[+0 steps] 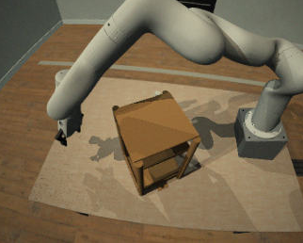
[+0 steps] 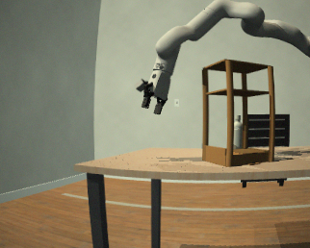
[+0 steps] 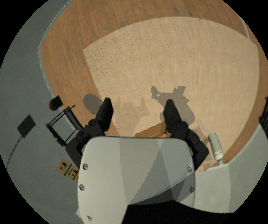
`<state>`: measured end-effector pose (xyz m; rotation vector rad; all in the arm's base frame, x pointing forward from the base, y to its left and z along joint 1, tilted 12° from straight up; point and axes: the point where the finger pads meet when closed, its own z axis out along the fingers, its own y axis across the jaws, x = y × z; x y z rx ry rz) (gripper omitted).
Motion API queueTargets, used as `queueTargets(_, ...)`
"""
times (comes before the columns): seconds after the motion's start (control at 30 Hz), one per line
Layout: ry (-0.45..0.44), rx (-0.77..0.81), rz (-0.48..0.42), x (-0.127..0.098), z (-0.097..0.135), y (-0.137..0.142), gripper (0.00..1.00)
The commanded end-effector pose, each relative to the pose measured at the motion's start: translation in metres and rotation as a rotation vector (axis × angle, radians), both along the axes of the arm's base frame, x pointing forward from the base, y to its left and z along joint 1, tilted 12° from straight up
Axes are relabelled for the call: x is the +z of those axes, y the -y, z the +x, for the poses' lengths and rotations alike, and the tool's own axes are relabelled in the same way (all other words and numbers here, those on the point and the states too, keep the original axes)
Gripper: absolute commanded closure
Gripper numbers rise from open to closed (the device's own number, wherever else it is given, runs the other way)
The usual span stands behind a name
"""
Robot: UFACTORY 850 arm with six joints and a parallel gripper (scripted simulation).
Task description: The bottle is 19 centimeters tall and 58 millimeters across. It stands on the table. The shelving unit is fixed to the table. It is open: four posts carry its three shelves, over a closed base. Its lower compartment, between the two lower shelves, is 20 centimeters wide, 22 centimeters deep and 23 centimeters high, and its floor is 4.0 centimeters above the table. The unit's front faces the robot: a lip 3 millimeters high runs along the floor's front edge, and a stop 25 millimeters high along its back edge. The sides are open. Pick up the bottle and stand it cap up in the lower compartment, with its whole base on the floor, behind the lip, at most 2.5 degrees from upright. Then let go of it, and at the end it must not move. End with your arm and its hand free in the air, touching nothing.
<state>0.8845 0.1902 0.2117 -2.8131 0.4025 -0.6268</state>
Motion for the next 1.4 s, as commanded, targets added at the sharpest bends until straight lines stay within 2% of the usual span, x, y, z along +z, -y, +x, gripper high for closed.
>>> queueTargets(0.0,0.003,0.000,0.001,0.002,0.001,0.000,0.00)
queueTargets(0.57,0.003,0.000,0.001,0.004,0.000,0.000,0.00)
queueTargets(0.6,0.003,0.001,0.001,0.019,-0.001,-0.001,0.00)
queueTargets(0.67,0.003,0.003,0.003,0.073,-0.010,-0.003,0.00)
queueTargets(0.73,0.003,0.002,0.002,0.087,-0.016,-0.002,0.00)
queueTargets(1.03,0.003,0.000,0.001,0.215,-0.047,-0.002,0.00)
queueTargets(1.37,0.005,-0.006,0.000,0.215,-0.047,0.001,0.00)
